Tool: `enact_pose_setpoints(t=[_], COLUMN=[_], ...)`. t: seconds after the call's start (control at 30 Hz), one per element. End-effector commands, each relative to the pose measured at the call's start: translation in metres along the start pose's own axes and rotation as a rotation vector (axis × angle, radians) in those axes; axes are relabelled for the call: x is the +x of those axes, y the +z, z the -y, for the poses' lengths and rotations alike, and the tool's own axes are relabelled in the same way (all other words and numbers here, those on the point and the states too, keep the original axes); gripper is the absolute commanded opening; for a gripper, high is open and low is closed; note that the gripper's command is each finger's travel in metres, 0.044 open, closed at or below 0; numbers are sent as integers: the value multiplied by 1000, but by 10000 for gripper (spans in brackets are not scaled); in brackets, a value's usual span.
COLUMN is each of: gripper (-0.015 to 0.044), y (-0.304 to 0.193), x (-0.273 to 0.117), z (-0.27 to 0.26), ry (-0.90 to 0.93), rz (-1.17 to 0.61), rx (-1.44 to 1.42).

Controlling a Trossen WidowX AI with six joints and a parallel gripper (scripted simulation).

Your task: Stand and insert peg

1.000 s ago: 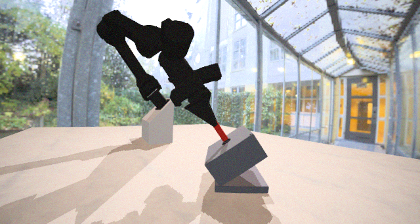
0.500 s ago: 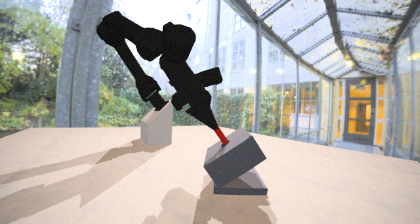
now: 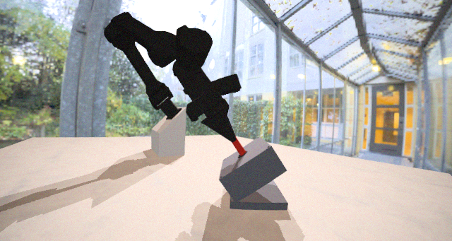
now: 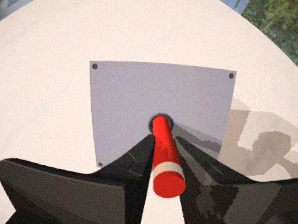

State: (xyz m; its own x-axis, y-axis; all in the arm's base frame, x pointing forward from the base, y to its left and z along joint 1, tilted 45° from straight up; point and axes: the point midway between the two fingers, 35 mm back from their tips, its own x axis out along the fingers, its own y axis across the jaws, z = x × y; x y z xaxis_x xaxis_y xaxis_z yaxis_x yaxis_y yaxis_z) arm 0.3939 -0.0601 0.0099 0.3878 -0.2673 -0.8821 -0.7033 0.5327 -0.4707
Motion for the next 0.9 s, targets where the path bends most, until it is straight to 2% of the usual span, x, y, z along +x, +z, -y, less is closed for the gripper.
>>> enact_pose_setpoints(t=[0.0,0.87], gripper=[0,0], y=[0,1], x=[4,14], z=[-2,-2], ry=[6,6], rz=[-2,-2], rx=[-5,-5])
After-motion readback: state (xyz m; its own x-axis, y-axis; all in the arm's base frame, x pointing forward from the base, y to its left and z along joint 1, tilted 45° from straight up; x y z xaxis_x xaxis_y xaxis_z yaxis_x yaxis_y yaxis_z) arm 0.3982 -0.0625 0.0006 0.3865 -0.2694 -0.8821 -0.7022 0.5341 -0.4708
